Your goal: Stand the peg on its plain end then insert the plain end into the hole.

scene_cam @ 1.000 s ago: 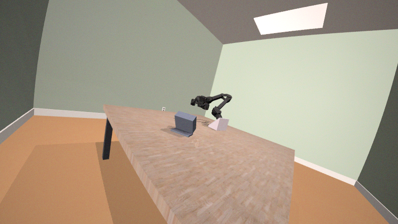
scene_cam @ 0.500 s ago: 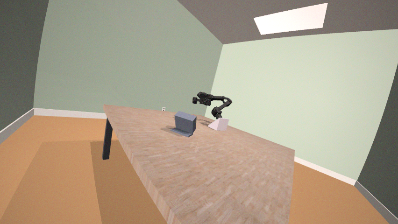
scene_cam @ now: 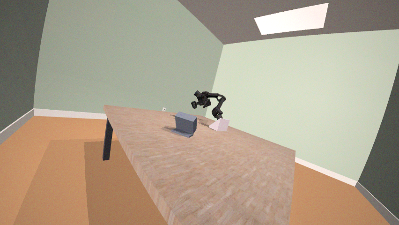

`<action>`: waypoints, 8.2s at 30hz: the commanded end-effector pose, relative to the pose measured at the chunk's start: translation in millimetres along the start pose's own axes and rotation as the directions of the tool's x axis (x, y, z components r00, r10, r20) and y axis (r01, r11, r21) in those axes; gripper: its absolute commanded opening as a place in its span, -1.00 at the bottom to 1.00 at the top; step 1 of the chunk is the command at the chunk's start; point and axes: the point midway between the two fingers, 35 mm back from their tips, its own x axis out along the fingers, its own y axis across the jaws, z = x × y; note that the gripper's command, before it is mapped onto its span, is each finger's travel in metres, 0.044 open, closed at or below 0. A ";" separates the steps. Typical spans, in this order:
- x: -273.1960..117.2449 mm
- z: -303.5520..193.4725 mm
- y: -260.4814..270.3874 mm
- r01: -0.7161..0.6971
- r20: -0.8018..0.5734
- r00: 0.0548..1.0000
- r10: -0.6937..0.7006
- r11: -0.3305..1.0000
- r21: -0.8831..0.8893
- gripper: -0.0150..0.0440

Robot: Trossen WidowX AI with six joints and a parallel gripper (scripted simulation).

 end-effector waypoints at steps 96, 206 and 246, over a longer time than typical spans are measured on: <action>68.7 -67.2 -54.8 0.228 -0.756 0.543 -0.366 0.930 -0.287 0.82; 105.2 7.6 10.7 0.068 -0.501 0.836 -0.222 0.949 -0.308 -0.49; 133.3 31.0 27.8 0.046 -0.244 0.956 -0.162 0.906 -0.420 -0.49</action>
